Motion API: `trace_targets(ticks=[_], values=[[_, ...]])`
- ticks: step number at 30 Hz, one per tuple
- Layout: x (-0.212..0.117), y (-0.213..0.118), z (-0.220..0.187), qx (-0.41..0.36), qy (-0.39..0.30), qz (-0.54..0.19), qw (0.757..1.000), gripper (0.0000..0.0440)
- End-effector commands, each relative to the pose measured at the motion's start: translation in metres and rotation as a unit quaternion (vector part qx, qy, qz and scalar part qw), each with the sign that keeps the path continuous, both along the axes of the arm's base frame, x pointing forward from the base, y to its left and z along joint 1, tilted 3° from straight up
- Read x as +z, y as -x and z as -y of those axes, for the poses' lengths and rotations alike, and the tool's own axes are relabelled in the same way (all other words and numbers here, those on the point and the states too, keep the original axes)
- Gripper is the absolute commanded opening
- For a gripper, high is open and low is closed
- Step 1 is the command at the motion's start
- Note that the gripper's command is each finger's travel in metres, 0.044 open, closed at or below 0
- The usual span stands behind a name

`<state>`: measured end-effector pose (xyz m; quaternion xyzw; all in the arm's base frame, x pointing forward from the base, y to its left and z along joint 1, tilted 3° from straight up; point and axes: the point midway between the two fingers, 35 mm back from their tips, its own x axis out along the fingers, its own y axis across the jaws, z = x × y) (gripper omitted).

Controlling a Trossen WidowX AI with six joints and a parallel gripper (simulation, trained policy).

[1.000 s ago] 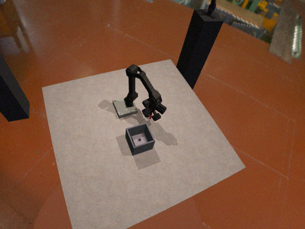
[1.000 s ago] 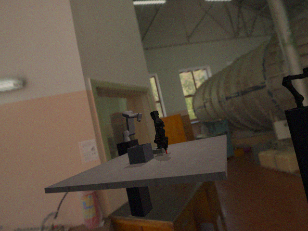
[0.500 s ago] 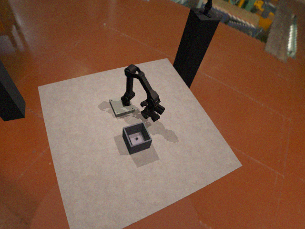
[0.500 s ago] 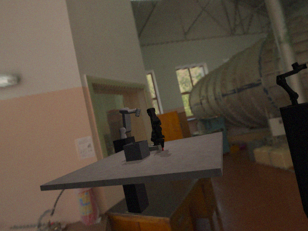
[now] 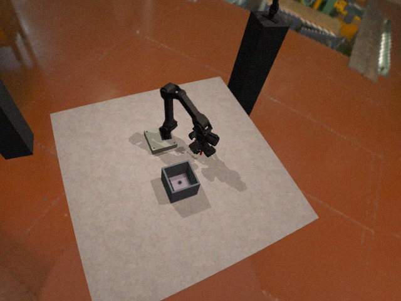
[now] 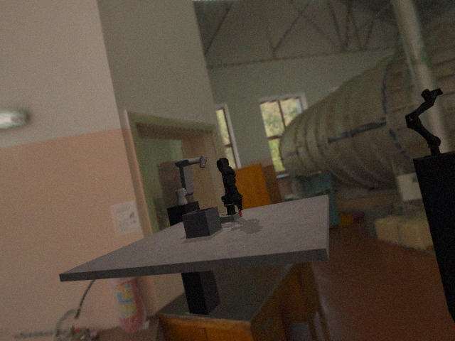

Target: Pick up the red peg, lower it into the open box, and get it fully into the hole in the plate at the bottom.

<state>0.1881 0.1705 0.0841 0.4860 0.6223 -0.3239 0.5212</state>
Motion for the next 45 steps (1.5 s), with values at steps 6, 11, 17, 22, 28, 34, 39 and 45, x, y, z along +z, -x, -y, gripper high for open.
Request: trace_targets(ticks=[6,11,17,22,28,34,39,45], values=[[0.043,-0.019,0.004,0.005,-0.024,0.054,0.998,0.0000],[0.068,-0.029,0.015,0.004,-0.023,0.087,0.996,0.0000],[0.095,-0.044,0.035,-0.003,-0.010,0.125,0.992,0.0000],[0.111,-0.055,0.055,-0.013,0.010,0.147,0.989,0.0000],[0.119,-0.066,0.080,-0.028,0.038,0.153,0.987,0.0000],[0.117,-0.074,0.103,-0.041,0.062,0.142,0.987,0.0000],[0.114,-0.082,0.119,-0.050,0.074,0.129,0.988,0.0000],[0.108,-0.091,0.136,-0.057,0.083,0.113,0.988,0.0000]])
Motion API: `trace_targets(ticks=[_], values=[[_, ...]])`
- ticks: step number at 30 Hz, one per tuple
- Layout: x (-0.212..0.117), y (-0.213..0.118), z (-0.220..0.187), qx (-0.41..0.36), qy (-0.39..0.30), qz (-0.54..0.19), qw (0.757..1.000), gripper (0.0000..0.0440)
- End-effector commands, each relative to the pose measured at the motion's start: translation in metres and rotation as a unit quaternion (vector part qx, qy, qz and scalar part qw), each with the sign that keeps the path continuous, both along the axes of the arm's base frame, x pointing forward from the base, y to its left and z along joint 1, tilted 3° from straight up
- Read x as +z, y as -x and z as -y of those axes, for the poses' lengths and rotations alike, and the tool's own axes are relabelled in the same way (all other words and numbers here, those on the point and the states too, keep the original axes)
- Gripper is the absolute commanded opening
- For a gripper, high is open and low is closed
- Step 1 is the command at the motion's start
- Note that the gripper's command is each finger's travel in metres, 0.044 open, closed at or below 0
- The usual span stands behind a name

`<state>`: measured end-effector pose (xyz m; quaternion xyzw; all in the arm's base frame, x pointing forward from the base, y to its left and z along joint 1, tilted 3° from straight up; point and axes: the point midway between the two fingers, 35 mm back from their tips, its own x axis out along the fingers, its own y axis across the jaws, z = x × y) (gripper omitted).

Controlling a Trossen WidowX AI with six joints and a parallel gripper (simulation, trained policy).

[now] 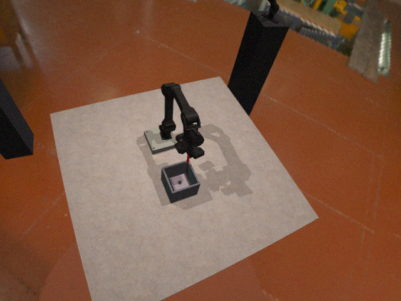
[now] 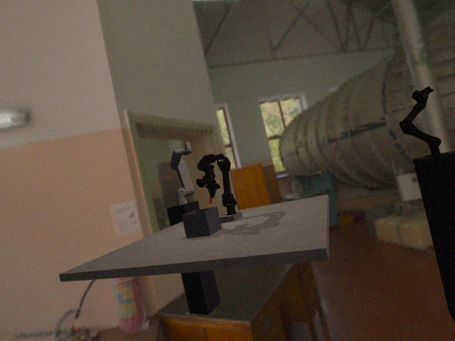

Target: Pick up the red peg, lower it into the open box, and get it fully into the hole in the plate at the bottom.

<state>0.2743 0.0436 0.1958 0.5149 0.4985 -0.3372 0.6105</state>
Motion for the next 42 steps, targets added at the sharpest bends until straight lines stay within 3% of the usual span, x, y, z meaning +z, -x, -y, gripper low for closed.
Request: trace_targets(ticks=[1,21,42], values=[[-0.005,-0.006,0.012,-0.004,0.006,-0.012,1.000,0.0000],[-0.046,-0.035,0.049,-0.004,0.005,-0.060,0.998,0.0000],[-0.104,-0.063,0.048,0.038,-0.018,-0.076,0.996,0.0000]])
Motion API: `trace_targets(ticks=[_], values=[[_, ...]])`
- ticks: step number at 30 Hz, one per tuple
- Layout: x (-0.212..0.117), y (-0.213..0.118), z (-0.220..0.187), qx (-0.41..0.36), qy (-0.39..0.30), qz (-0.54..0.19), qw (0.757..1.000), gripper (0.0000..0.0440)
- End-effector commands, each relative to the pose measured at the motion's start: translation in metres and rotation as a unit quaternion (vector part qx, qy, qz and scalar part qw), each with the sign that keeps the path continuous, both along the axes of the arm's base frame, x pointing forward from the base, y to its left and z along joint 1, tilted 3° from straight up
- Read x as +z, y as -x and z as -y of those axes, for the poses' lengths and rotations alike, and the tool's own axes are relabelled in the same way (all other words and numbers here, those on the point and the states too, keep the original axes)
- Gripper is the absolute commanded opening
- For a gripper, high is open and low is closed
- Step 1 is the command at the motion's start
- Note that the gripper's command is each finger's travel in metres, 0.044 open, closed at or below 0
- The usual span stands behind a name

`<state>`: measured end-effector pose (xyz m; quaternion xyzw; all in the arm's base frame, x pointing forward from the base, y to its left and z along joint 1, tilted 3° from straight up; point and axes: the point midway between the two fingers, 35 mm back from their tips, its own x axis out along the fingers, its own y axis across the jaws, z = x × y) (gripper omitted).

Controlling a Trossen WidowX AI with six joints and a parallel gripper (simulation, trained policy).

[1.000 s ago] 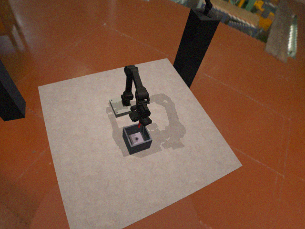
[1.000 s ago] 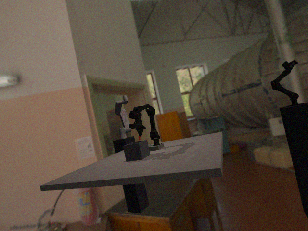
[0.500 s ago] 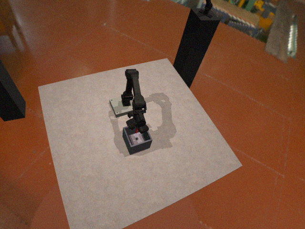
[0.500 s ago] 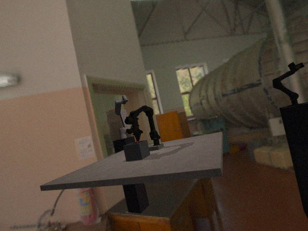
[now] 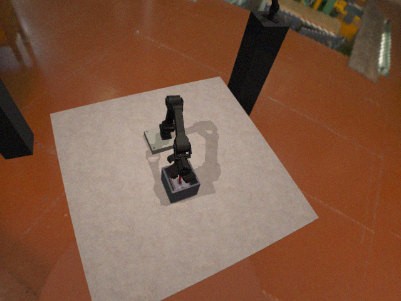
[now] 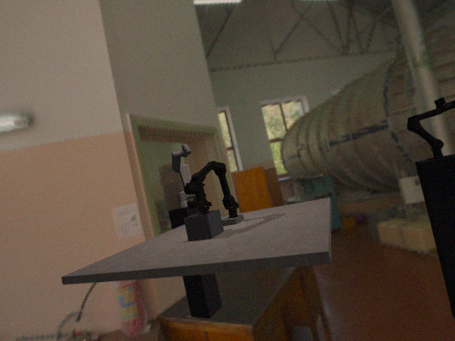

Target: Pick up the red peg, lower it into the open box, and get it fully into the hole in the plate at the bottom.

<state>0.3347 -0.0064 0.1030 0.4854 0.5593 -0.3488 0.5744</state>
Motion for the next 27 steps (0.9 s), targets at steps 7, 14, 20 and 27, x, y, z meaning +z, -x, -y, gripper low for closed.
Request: trace_targets(ticks=[7,14,20,27], values=[[-0.028,-0.008,-0.001,0.026,0.001,-0.009,1.000,0.0000],[-0.036,-0.008,-0.002,0.038,0.005,-0.023,0.999,0.0108],[-0.032,-0.008,-0.004,0.040,-0.009,-0.033,0.999,0.0112],[-0.015,-0.017,0.000,0.035,-0.033,-0.023,0.999,0.0116]])
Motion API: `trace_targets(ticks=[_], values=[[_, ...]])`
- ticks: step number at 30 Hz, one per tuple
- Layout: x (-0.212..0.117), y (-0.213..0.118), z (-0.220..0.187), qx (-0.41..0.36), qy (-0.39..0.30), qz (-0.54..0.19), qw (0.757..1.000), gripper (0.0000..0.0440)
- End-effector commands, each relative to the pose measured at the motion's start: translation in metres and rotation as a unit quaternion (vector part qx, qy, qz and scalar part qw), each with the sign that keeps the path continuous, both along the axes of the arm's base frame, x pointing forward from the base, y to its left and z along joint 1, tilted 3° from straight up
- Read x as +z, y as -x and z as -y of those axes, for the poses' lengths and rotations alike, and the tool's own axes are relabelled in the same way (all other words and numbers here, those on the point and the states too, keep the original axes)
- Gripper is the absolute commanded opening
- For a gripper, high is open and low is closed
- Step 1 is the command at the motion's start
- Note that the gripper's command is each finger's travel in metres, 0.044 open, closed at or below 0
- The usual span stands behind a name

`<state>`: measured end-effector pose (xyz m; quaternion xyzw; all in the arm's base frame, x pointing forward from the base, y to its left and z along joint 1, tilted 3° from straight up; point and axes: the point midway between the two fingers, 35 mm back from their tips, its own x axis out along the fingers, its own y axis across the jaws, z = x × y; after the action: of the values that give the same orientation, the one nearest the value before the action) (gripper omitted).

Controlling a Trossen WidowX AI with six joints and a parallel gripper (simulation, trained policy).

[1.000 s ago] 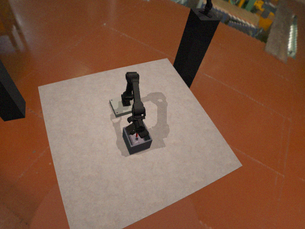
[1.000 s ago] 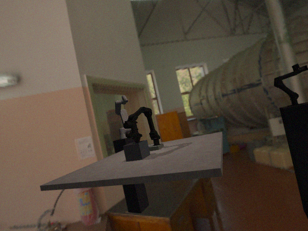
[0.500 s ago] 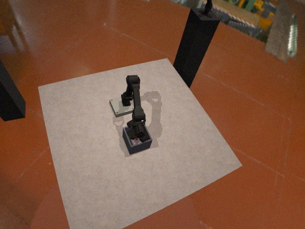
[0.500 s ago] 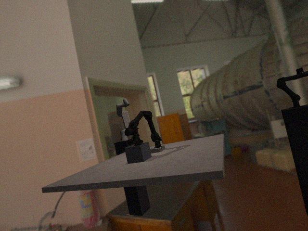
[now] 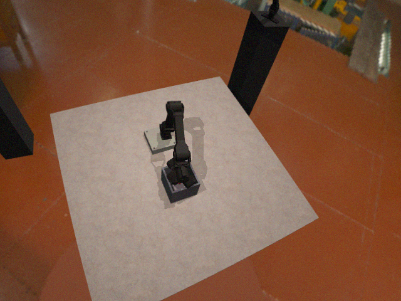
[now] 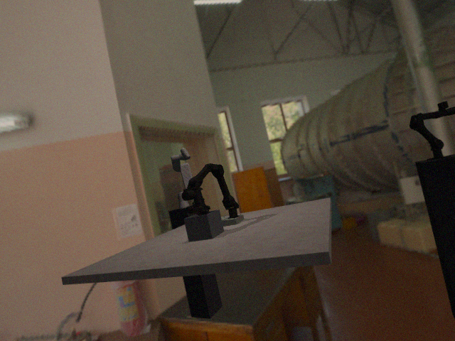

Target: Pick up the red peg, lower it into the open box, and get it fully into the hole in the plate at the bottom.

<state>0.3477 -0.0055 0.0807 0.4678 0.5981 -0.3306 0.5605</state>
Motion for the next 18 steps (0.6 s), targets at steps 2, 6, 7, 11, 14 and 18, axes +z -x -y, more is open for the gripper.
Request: trace_targets(ticks=[2,6,7,11,14,18], values=[[0.013,-0.007,0.001,-0.002,-0.024,0.009,1.000,0.0131],[0.027,-0.012,0.001,-0.007,-0.048,0.020,0.999,0.0142],[0.030,-0.014,0.001,-0.008,-0.054,0.023,0.998,0.0145],[0.043,-0.019,0.001,-0.010,-0.078,0.035,0.996,0.0157],[0.050,-0.022,0.002,-0.011,-0.094,0.043,0.995,0.0174],[0.057,-0.026,0.002,-0.013,-0.113,0.050,0.992,0.0199]])
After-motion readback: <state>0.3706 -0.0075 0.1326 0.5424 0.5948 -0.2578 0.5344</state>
